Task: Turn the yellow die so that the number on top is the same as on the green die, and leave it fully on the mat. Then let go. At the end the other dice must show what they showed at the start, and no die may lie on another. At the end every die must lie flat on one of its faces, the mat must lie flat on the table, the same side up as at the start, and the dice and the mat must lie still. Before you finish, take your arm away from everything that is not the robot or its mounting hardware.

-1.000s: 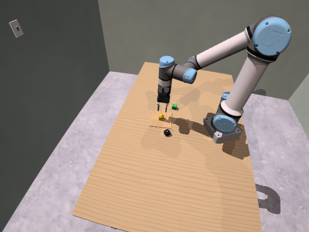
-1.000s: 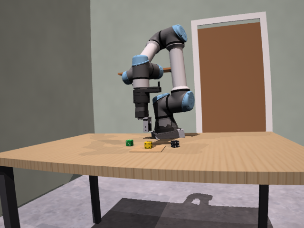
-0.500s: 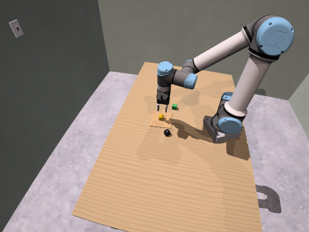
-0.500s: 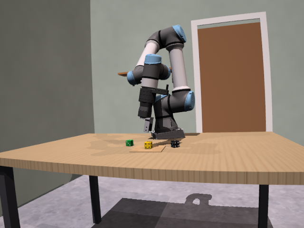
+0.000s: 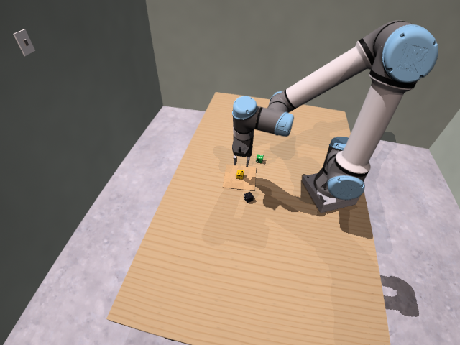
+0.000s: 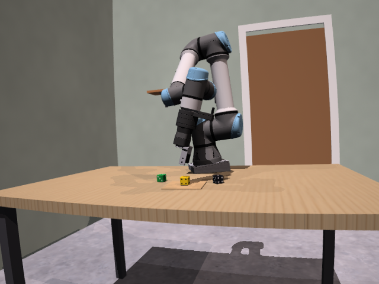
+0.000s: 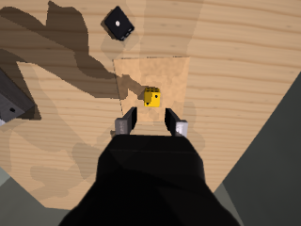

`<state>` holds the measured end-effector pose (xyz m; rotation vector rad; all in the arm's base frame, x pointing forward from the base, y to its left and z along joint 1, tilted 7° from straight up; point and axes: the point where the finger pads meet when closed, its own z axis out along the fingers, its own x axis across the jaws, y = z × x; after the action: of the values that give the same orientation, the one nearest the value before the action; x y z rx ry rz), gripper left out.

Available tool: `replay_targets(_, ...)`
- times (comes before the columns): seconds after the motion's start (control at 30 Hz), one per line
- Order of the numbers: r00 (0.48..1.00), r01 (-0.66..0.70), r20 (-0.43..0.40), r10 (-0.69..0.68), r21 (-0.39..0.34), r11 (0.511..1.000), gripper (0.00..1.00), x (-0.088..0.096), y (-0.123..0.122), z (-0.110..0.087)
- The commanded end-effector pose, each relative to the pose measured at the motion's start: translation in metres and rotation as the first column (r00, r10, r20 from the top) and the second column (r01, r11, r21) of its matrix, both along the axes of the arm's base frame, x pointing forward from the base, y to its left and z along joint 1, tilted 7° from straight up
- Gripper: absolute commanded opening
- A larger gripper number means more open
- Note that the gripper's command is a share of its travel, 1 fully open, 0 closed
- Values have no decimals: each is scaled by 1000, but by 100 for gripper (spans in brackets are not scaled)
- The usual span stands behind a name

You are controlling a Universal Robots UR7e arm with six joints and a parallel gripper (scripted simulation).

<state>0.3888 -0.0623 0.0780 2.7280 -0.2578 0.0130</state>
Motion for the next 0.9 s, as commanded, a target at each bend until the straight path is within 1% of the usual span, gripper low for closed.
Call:
replay_targets(0.0, 1000, 6, -19, -7, -68, 998, 87, -1, 0, -1)
replay_targets(0.17, 999, 7, -33, -13, -169, 986, 87, 0, 1, -2)
replay_targets(0.27, 999, 6, -35, -14, -211, 978, 87, 1, 2, -1)
replay_targets(0.63, 999, 7, -40, -17, -242, 970, 87, 1, 3, -1)
replay_targets(0.73, 998, 11, -51, -26, -279, 960, 87, 0, 2, -2)
replay_targets(0.83, 997, 12, -64, -36, -338, 941, 87, -1, 3, -3)
replay_targets(0.87, 997, 12, -64, -36, -338, 941, 87, -1, 3, -3)
